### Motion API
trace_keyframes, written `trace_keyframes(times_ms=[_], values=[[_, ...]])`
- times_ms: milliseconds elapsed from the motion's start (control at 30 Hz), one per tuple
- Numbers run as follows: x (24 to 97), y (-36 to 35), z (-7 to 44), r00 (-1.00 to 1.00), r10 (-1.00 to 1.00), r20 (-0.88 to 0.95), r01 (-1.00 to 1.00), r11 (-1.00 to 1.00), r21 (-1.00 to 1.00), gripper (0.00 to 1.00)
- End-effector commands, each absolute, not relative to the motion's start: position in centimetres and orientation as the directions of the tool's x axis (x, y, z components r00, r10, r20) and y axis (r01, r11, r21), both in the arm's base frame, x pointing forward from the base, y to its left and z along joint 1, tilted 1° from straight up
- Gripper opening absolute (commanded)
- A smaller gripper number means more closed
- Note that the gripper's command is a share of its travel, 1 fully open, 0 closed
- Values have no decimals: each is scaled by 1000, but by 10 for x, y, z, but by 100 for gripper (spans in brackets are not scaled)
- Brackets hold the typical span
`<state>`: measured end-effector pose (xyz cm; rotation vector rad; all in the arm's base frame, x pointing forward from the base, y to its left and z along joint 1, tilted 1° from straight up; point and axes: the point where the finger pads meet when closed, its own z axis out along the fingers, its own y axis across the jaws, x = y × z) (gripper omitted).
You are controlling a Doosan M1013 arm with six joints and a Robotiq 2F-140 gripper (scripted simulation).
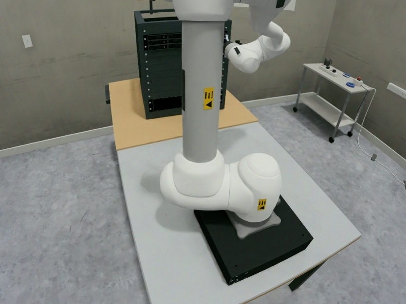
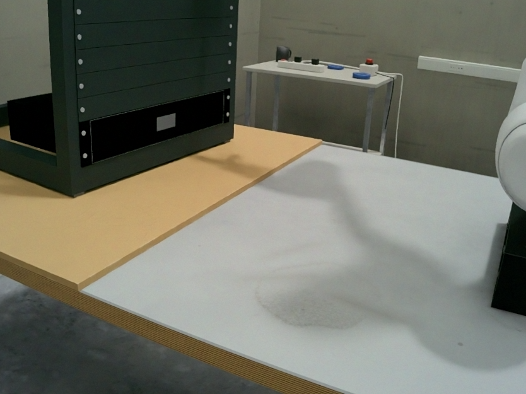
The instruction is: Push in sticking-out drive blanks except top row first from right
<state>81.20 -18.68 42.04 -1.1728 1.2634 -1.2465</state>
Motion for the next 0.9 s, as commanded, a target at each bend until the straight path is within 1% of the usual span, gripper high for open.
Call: trace_keyframes(times_ms=[0, 533, 867], values=[[812, -187, 421, -64, -998, -10, -2, 10, -1000, 10], [809, -187, 421, -64, -998, -10, -2, 10, -1000, 10], [773, -184, 421, -64, -998, -10, -2, 10, -1000, 10]])
